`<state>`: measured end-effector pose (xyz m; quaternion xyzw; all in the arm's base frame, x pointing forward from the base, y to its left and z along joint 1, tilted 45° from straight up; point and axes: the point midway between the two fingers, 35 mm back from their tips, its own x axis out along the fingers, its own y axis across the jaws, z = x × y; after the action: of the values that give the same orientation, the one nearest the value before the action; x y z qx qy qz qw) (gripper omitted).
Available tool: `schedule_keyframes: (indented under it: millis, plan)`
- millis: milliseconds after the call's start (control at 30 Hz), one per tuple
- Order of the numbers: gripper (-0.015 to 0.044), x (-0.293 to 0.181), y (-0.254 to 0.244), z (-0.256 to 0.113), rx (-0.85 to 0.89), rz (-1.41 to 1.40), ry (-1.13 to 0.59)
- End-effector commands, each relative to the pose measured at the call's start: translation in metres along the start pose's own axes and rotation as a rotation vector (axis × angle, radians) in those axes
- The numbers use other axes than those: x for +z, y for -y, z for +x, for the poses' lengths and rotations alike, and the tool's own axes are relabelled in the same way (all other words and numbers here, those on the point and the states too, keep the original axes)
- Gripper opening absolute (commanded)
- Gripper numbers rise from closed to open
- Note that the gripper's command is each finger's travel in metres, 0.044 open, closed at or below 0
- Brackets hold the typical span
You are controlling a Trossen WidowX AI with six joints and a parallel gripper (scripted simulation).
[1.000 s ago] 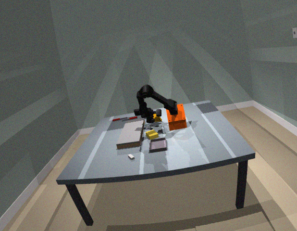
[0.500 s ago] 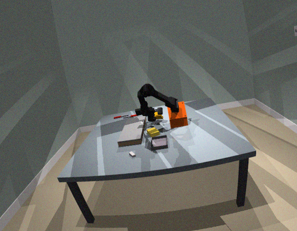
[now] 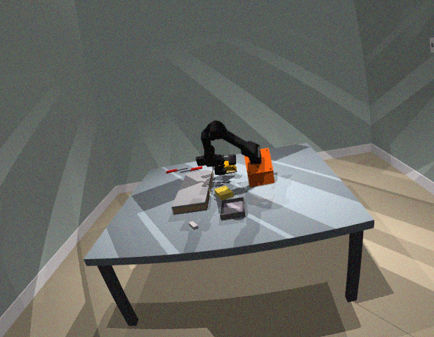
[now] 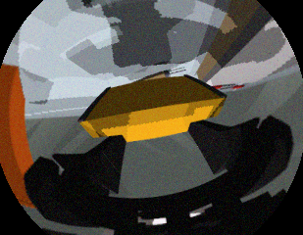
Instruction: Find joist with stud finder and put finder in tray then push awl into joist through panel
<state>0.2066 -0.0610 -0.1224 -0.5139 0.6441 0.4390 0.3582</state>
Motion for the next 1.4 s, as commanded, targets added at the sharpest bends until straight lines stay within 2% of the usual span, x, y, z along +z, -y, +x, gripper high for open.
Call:
schedule_keyframes:
  millis: [0,1267,1367]
  plan:
    - [0.0000,0.000,0.003,-0.001,-0.009,0.003,-0.012]
    - [0.0000,0.029,-0.003,0.011,-0.009,-0.008,0.000]
    - [0.0079,0.031,-0.002,0.011,-0.010,-0.010,0.001]
